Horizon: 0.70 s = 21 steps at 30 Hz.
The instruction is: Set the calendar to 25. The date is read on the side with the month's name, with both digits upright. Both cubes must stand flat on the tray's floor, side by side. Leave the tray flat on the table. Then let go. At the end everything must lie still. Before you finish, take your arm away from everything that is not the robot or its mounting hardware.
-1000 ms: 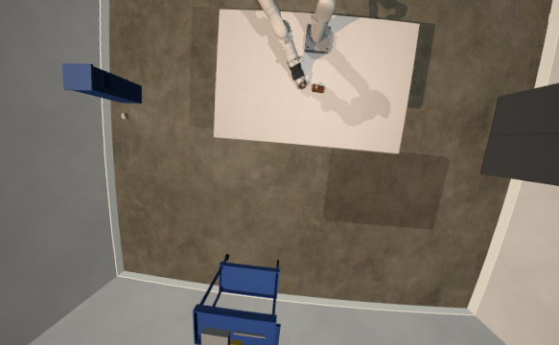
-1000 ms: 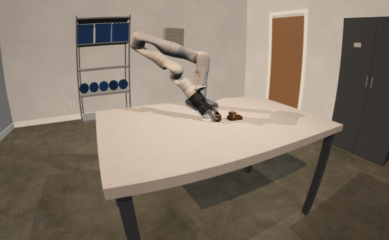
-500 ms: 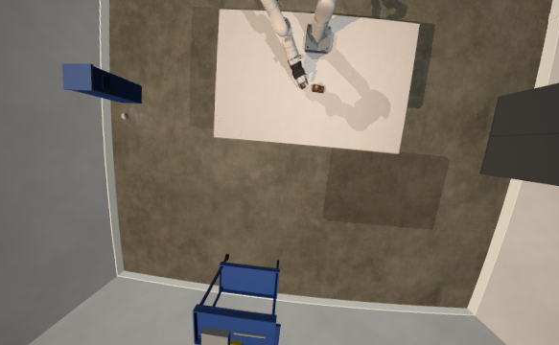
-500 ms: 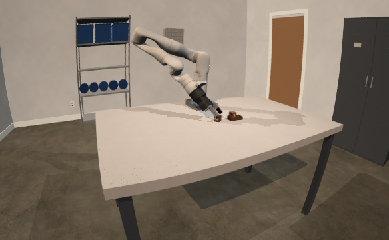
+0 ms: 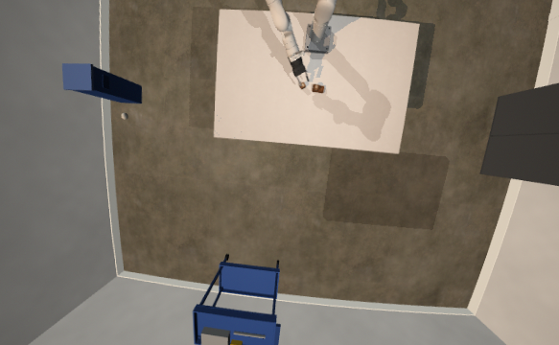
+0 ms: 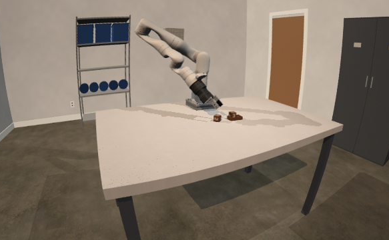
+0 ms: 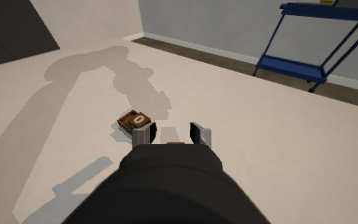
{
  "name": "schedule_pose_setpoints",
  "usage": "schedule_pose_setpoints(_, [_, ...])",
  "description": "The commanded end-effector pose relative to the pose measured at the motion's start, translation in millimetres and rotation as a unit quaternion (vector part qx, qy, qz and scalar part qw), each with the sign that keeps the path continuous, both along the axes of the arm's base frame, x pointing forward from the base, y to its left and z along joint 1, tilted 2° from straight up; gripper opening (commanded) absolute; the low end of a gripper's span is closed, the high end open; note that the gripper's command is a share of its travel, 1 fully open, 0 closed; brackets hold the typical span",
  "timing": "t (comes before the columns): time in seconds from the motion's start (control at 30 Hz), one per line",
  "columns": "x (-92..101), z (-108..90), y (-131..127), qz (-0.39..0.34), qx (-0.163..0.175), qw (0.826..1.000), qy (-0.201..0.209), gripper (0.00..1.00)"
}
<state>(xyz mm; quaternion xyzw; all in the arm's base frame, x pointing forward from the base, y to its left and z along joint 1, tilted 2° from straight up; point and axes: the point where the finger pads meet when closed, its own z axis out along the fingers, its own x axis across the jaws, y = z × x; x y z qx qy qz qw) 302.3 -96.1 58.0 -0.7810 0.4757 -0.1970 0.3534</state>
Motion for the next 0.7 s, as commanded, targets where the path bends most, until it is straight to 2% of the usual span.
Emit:
schedule_pose_setpoints(0.0, [-1.5,1.4,-5.3,-0.002,-0.009,1.000,0.002,1.00])
schedule_pose_setpoints(0.33, [-1.7,3.6,-5.2,-0.001,-0.009,1.000,0.004,1.00])
schedule_pose_setpoints(0.67, [-3.6,0.3,-3.6,0.004,-0.021,0.999,0.041,1.00])
